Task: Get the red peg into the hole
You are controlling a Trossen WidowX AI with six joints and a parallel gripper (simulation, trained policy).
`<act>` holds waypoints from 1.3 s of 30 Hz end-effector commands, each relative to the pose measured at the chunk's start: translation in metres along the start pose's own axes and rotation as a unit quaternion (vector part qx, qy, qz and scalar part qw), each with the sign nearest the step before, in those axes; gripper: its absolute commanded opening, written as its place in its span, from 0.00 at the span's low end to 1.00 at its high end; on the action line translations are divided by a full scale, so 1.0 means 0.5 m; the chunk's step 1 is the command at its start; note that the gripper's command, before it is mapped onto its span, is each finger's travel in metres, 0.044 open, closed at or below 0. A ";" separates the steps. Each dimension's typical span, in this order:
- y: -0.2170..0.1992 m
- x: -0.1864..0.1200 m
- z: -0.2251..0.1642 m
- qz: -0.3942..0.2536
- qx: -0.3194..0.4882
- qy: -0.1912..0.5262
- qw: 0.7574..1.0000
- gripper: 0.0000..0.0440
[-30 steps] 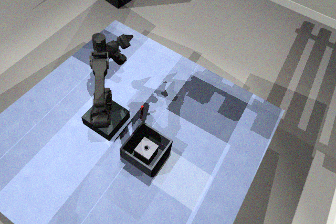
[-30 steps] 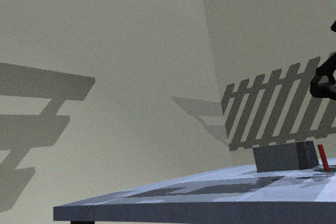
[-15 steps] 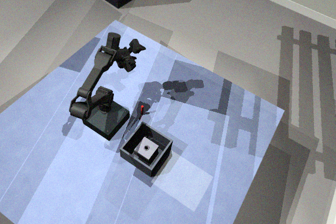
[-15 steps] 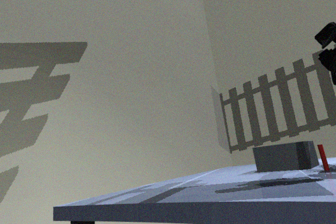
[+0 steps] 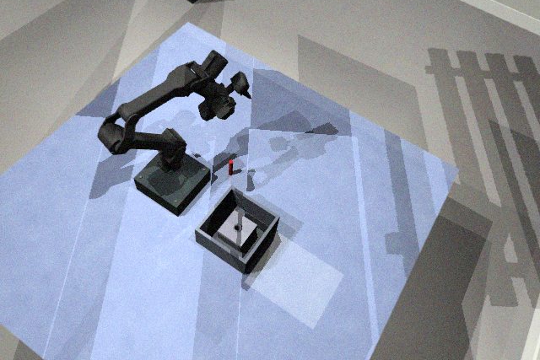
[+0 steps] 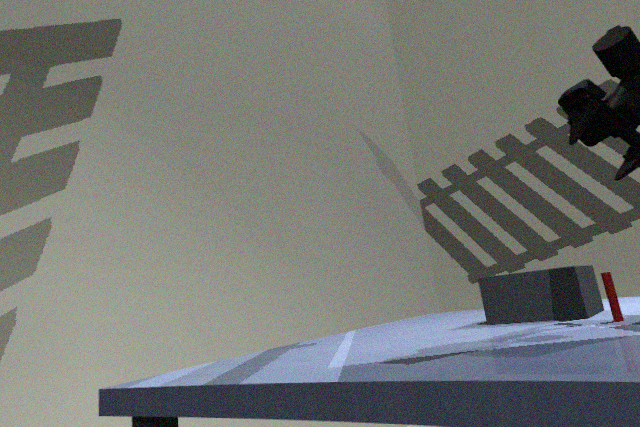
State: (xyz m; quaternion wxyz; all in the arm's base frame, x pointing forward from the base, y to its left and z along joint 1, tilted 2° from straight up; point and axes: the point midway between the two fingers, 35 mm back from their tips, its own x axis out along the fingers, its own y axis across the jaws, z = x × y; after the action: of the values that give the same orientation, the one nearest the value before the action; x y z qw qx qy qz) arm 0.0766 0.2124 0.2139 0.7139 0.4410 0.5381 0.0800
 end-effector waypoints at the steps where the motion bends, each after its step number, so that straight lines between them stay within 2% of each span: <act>1: -0.015 0.018 0.038 -0.062 -0.009 -0.023 0.998 1.00; 10: -0.063 0.045 0.108 -0.192 0.004 -0.041 0.981 1.00; 22: -0.151 0.086 0.165 -0.346 0.046 -0.021 0.937 1.00; 30: -0.196 0.120 0.180 -0.402 0.062 -0.004 0.913 1.00; 39: -0.234 0.170 0.189 -0.427 0.064 0.003 0.902 1.00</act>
State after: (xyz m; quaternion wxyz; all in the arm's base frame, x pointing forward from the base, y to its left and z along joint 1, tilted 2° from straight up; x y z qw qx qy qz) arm 0.1466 0.1412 0.0872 0.6542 0.2226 0.6749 -0.2588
